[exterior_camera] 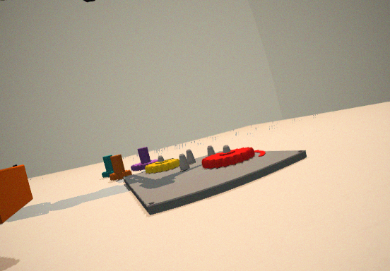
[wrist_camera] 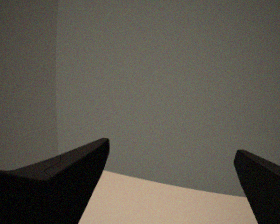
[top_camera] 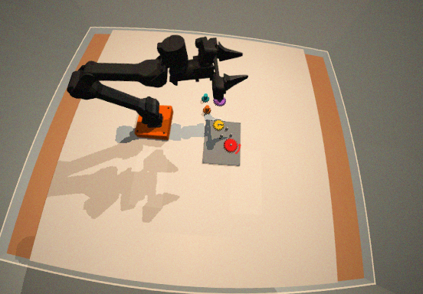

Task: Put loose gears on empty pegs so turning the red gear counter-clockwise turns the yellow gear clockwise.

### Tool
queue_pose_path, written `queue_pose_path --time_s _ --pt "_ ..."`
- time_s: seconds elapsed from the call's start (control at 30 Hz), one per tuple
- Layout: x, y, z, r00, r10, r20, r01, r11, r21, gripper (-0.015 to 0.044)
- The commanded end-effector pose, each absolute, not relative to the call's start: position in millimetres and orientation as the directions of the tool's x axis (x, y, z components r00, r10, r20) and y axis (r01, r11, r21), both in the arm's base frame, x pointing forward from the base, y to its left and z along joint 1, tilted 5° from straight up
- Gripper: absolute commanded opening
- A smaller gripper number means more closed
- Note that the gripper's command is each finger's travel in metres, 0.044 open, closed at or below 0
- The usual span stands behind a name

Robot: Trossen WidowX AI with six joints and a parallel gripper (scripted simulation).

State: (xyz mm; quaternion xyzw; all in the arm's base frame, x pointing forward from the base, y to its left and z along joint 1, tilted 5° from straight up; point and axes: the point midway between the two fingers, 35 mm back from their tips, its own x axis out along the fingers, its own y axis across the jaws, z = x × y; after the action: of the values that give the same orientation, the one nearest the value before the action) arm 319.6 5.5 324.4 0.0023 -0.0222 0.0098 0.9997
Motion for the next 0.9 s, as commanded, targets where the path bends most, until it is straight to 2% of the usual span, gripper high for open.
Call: queue_pose_path --time_s 0.0,0.13,0.27,0.4,0.53,0.63,0.73,0.87 --pt "320.9 6.7 322.2 0.999 0.024 0.033 -0.024 1.0 0.008 0.0426" --pt "340.9 32.7 275.3 0.976 0.101 -0.193 -0.085 0.992 0.089 0.044" --pt "349.2 65.4 217.0 0.873 0.178 -0.455 -0.108 0.979 0.175 0.044" --pt "340.1 96.1 158.8 0.69 0.216 -0.691 -0.075 0.971 0.229 0.044" --pt "315.0 121.8 105.9 0.442 0.203 -0.874 -0.012 0.975 0.22 0.044" --pt "285.2 136.5 69.9 0.213 0.145 -0.966 0.041 0.987 0.157 0.044" --pt "253.3 144.5 44.9 -0.004 0.055 -0.998 0.082 0.995 0.055 0.044" --pt "245.2 139.0 40.0 -0.053 0.029 -0.998 0.089 0.996 0.025 0.044"
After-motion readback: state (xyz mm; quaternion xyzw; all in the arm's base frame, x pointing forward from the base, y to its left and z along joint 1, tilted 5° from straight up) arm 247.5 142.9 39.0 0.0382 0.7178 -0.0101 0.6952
